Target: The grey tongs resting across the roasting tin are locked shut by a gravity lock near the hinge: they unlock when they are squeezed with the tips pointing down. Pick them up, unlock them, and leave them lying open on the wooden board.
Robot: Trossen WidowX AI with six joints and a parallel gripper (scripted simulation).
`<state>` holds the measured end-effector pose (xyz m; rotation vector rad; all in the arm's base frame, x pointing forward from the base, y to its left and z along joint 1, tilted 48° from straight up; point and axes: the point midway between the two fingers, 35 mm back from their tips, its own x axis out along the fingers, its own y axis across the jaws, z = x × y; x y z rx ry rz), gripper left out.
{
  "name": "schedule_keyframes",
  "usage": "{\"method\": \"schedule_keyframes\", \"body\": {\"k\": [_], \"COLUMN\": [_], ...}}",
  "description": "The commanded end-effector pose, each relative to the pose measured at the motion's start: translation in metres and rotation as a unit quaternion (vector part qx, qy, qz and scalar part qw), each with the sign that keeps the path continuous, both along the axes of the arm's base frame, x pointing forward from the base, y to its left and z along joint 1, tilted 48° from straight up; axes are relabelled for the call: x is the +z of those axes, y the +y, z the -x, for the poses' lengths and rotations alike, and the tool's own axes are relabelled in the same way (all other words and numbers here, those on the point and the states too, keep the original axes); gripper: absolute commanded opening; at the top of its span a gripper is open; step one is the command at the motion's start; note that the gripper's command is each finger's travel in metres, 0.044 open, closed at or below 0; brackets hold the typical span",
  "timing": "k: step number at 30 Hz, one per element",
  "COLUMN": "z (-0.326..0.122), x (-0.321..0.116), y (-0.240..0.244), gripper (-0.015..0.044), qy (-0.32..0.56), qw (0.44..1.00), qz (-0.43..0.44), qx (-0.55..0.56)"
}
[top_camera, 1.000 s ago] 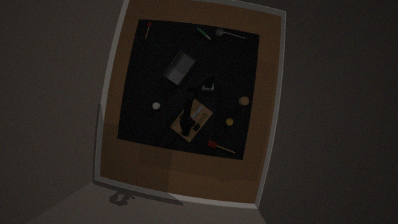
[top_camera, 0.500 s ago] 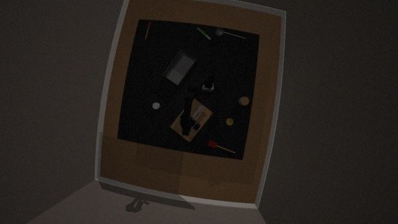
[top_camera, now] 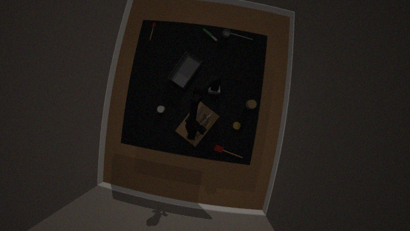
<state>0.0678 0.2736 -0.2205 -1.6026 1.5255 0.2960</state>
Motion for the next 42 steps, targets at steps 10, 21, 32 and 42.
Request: {"method": "schedule_keyframes", "body": {"k": [10,21,32,42], "z": [-0.008,-0.094,-0.11,-0.096], "x": [0.009,0.118,0.143,0.174], "y": [0.007,0.053,0.057,0.08], "gripper": [0.044,0.044,0.044,0.044], "qy": [0.0,0.002,0.002,-0.003], "qw": [1.0,1.0,1.0,0.998], "qz": [-0.001,-0.001,-0.002,-0.047], "qx": [0.001,0.014,0.019,0.04]}}
